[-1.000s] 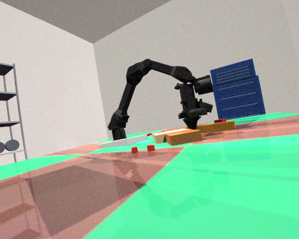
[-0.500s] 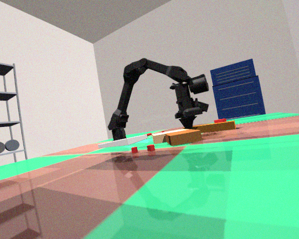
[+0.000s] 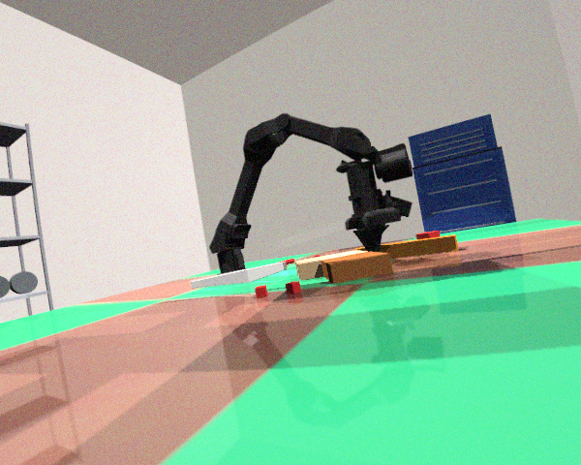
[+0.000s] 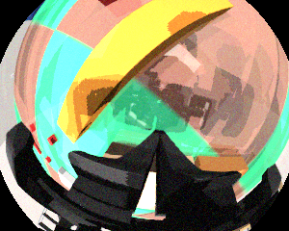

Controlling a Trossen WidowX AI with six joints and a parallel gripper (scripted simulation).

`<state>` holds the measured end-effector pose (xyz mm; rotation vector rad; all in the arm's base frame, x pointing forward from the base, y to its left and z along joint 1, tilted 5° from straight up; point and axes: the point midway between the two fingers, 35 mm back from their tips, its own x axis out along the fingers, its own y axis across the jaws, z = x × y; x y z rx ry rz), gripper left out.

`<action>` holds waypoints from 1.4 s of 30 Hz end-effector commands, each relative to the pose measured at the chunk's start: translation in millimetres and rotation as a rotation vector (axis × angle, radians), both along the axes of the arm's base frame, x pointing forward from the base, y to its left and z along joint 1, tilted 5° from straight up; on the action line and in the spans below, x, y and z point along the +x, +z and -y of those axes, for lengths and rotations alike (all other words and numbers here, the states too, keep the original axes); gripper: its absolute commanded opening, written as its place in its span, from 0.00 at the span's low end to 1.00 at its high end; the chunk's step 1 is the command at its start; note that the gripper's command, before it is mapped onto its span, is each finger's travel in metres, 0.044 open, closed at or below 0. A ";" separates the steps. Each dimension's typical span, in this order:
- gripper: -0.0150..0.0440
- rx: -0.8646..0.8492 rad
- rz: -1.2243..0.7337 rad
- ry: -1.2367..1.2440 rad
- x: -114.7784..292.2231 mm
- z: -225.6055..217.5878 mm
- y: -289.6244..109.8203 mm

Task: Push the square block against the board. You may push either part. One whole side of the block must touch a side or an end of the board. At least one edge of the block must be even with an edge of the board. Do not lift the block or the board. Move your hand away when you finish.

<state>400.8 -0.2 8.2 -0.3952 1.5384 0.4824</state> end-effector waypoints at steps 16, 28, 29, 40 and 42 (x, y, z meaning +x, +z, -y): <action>0.25 -0.001 0.002 -0.003 25.0 -17.6 0.2; 0.25 -0.001 0.002 -0.003 25.3 -13.5 54.9; 0.25 -0.001 0.008 -0.012 26.3 -14.1 52.1; 0.25 -0.010 -0.013 -0.370 -0.4 -17.4 57.8; 0.25 -0.012 -0.017 -0.439 -5.8 -18.0 58.6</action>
